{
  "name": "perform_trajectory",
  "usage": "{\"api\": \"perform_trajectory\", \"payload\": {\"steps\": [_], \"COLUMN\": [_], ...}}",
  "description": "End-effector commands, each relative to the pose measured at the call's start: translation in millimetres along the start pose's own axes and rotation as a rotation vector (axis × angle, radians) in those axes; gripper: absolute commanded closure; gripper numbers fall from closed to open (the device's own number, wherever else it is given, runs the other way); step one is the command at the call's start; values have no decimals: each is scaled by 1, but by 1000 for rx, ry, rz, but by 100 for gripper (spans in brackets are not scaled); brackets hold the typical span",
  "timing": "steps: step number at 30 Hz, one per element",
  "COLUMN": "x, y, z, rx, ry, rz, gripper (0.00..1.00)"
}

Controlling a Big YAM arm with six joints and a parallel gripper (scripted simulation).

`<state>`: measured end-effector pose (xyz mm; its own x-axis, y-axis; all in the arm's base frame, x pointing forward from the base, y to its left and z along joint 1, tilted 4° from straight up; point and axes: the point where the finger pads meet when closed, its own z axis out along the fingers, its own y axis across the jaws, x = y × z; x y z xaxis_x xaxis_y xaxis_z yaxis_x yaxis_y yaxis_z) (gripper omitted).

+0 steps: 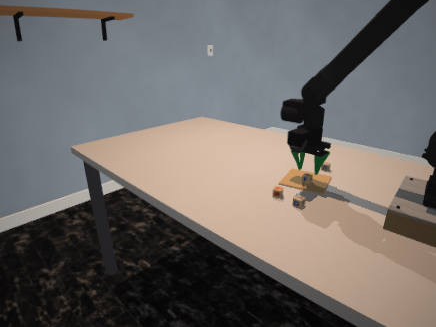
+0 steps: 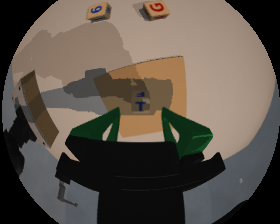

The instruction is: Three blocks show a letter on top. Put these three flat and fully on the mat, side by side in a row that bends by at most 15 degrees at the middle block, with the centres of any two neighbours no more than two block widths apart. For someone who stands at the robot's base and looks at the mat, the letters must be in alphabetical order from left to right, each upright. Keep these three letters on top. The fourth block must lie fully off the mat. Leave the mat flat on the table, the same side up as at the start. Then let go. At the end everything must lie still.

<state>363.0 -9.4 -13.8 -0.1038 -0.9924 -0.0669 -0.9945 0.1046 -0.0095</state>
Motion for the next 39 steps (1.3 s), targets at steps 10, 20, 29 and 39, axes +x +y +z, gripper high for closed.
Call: {"api": "perform_trajectory", "payload": {"steps": [10,20,29,39], "x": [-5,-5,-5,-5], "y": [-2,-2,-8,-8], "z": [16,33,32,32], "rx": [6,5,20,20], "ry": [-6,-5,-6,-6], "rz": [-2,-1,-3,-3], "gripper": [42,42,42,42]}}
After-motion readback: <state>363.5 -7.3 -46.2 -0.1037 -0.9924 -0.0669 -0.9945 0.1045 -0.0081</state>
